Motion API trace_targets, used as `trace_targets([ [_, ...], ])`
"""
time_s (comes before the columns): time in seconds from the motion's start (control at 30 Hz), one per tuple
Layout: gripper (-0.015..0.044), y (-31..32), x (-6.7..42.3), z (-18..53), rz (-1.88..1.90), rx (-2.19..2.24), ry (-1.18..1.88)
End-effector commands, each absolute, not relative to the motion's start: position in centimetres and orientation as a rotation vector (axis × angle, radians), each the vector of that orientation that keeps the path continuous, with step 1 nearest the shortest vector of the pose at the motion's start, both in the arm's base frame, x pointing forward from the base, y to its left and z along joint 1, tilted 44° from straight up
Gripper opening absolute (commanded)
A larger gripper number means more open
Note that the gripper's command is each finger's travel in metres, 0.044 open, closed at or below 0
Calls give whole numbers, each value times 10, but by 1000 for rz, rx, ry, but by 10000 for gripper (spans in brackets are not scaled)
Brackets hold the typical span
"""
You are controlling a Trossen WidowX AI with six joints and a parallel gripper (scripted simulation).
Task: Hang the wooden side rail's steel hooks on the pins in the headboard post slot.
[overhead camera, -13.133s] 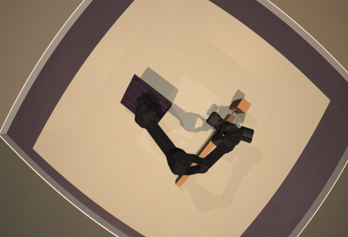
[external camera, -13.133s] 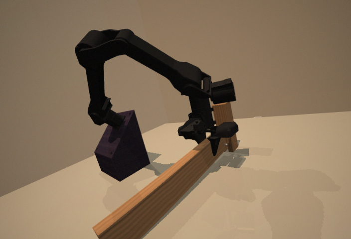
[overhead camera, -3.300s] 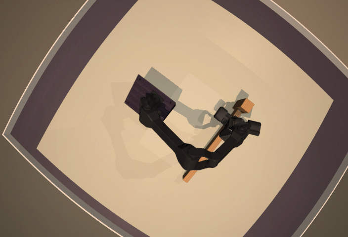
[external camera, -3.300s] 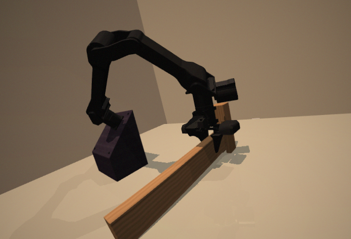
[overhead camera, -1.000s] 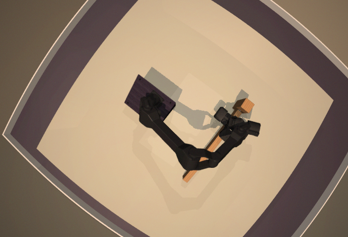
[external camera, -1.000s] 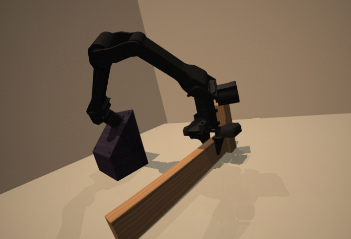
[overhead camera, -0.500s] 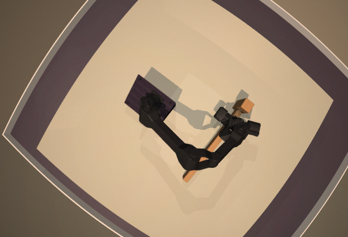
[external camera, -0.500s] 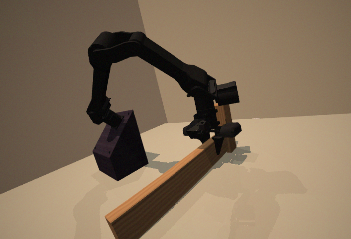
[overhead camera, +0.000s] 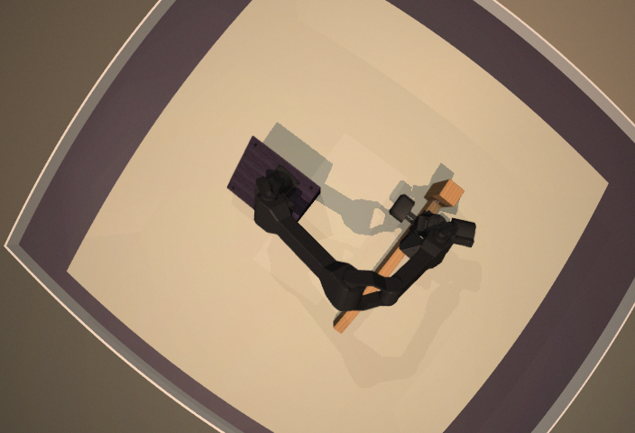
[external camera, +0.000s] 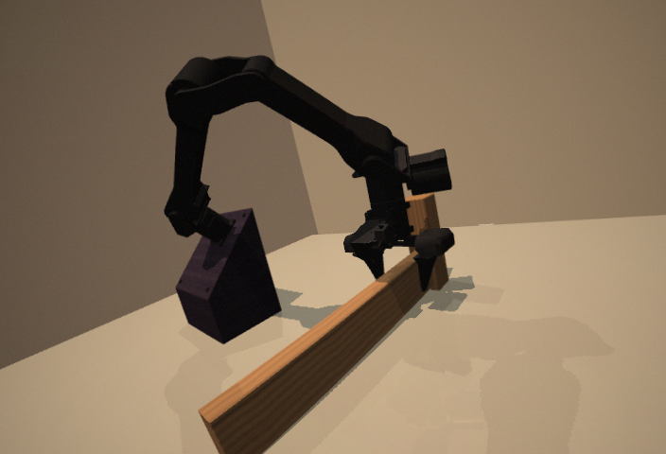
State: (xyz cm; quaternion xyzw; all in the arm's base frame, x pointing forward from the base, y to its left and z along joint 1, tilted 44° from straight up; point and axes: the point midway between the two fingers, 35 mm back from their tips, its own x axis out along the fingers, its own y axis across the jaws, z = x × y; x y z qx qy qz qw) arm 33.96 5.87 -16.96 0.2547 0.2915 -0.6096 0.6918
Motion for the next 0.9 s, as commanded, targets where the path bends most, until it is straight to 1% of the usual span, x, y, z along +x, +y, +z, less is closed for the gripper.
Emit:
trace_targets([
  [0.0, 440, 77, 342, -153, -1342, 590, 650],
  [0.2, 440, 79, 341, -148, -1341, 591, 651],
  [0.4, 440, 59, 344, -128, -1342, 589, 650],
  [0.87, 440, 59, 345, -131, -1352, 598, 648],
])
